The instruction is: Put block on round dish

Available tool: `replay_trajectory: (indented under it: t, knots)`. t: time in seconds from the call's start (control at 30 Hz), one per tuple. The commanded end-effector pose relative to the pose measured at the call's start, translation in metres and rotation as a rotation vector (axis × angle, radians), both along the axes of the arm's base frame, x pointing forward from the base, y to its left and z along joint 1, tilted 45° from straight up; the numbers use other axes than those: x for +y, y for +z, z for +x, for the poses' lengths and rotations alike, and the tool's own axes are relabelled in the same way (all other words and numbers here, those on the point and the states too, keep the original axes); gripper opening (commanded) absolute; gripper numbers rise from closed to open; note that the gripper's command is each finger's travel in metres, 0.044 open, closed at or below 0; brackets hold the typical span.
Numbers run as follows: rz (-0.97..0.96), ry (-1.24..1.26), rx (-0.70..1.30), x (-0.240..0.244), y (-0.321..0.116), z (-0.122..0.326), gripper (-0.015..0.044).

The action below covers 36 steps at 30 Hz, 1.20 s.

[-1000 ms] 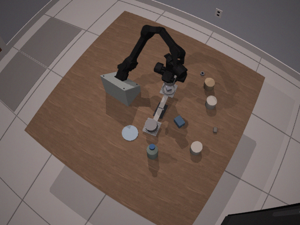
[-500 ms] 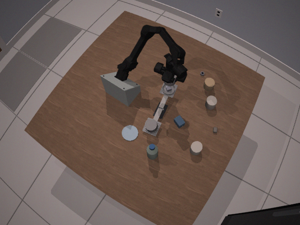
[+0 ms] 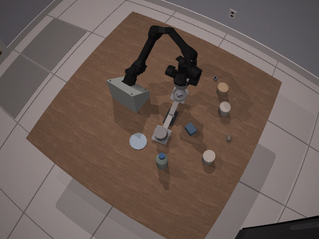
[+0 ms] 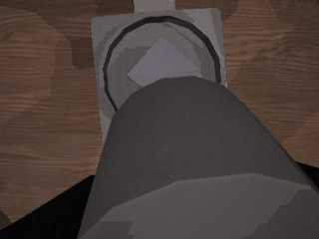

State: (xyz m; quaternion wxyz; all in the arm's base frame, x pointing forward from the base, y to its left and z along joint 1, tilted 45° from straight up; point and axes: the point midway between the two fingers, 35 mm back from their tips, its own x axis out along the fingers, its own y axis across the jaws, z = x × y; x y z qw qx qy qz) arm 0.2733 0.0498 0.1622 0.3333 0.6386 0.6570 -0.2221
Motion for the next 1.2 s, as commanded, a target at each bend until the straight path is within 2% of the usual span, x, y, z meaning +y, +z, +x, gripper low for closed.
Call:
replay_trajectory:
  t: [0.0,0.87,1.17]
  knots:
    - [-0.013,-0.003,-0.006,0.014,0.002,-0.003,0.0]
    - [0.022,-0.016,-0.012,0.114,0.016,-0.052,0.0]
    - [0.028,-0.016,-0.012,0.13,0.005,-0.054,0.0]
